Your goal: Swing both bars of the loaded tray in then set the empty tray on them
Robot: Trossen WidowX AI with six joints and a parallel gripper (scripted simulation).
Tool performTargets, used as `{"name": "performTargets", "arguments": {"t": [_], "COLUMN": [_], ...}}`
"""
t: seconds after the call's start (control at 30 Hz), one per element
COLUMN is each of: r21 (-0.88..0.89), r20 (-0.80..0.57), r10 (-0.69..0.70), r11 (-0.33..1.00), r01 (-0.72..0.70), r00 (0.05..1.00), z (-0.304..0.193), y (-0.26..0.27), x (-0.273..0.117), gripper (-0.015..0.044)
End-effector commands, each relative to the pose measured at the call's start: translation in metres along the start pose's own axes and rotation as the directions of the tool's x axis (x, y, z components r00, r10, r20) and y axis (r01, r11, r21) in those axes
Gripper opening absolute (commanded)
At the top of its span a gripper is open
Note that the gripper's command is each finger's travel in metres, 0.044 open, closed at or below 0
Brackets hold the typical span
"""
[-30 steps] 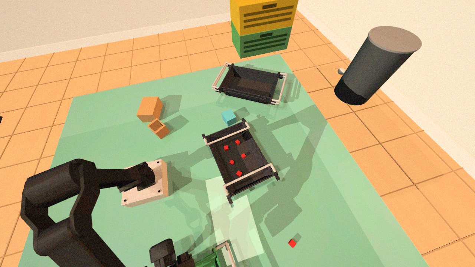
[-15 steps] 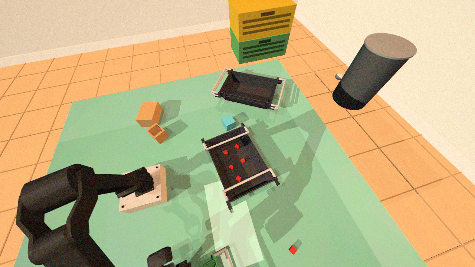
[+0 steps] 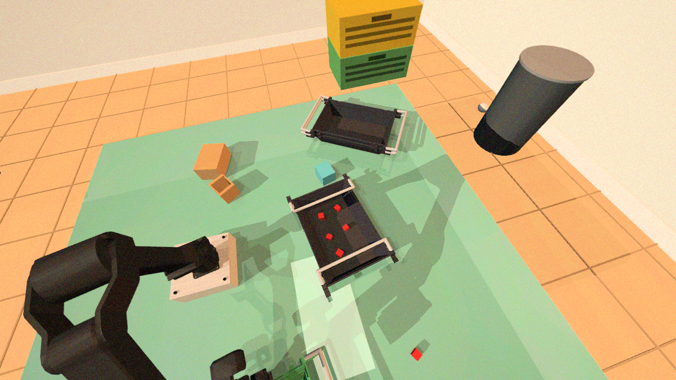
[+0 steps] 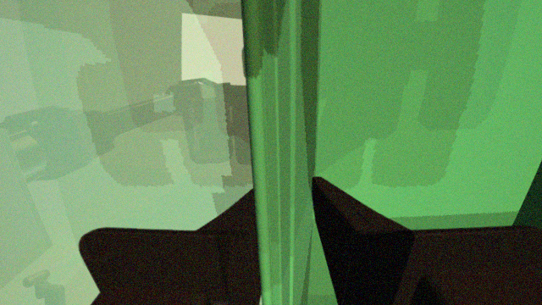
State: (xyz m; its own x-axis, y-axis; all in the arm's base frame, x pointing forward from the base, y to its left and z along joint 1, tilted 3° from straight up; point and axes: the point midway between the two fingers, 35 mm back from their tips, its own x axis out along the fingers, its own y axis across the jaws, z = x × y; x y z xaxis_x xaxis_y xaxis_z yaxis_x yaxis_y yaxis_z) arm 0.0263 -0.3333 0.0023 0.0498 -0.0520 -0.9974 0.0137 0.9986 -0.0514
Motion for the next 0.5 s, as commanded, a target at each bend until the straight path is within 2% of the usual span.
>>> {"name": "performTargets", "arguments": {"t": [0.0,0.17,0.47], "r21": [0.001,0.001,0.001], "r20": [0.000,0.000,0.000], "r10": [0.014,0.014,0.014], "r11": [1.000,1.000,1.000], "r01": [-0.014,-0.014,-0.014], "r00": [1.000,1.000,1.000], "z": [0.000,0.000,0.000], "y": [0.003,0.001,0.001], "x": [0.001,-0.015,-0.075], "gripper": [0.0020,0.0000,0.0000]}}
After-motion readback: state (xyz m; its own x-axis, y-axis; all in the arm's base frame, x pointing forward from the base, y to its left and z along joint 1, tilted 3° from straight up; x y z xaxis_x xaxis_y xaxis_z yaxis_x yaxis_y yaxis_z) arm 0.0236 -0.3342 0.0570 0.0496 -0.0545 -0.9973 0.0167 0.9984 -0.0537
